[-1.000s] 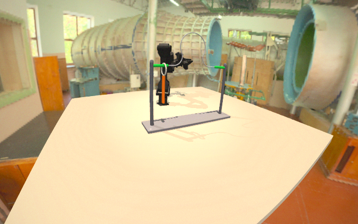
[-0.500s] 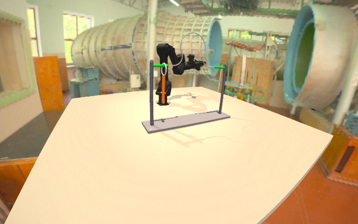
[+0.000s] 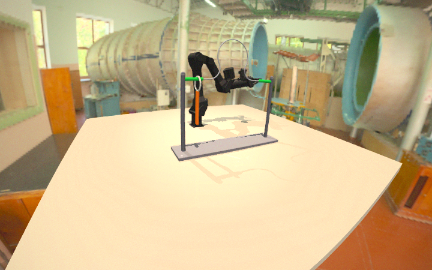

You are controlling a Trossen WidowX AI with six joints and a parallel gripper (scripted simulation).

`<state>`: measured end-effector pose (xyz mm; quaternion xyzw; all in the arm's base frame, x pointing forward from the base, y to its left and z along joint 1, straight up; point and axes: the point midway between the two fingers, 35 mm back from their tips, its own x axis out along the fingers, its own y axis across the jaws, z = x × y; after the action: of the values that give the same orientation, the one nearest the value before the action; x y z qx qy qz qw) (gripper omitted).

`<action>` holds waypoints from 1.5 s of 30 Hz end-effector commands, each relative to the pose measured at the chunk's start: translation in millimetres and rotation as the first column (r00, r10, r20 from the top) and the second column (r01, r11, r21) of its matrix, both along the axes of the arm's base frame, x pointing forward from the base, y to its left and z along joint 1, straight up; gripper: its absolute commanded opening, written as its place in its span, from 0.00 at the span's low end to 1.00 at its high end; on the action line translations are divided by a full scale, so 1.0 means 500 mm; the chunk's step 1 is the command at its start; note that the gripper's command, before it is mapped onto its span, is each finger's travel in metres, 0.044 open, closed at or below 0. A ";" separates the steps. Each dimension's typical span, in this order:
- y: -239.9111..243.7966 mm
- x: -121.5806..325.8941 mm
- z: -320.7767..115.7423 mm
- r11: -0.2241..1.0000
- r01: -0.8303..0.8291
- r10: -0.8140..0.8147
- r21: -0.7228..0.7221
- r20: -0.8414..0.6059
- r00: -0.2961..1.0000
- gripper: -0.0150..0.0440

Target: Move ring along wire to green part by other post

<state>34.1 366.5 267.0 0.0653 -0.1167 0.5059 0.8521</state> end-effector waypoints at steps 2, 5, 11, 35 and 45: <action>-0.005 0.066 -0.023 0.998 0.042 -0.039 -0.056 0.049 0.998 0.53; -0.008 0.105 -0.036 0.994 0.065 -0.058 -0.090 0.072 0.996 0.53; -0.023 0.180 -0.065 0.981 0.106 -0.089 -0.161 0.110 0.990 0.53; -0.152 0.398 -0.219 0.877 0.134 -0.099 -0.461 0.100 0.990 0.53; -0.232 0.447 -0.285 0.835 0.084 -0.091 -0.544 0.015 0.996 0.53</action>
<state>253.7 263.9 137.3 -0.1774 0.0126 0.4734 0.8627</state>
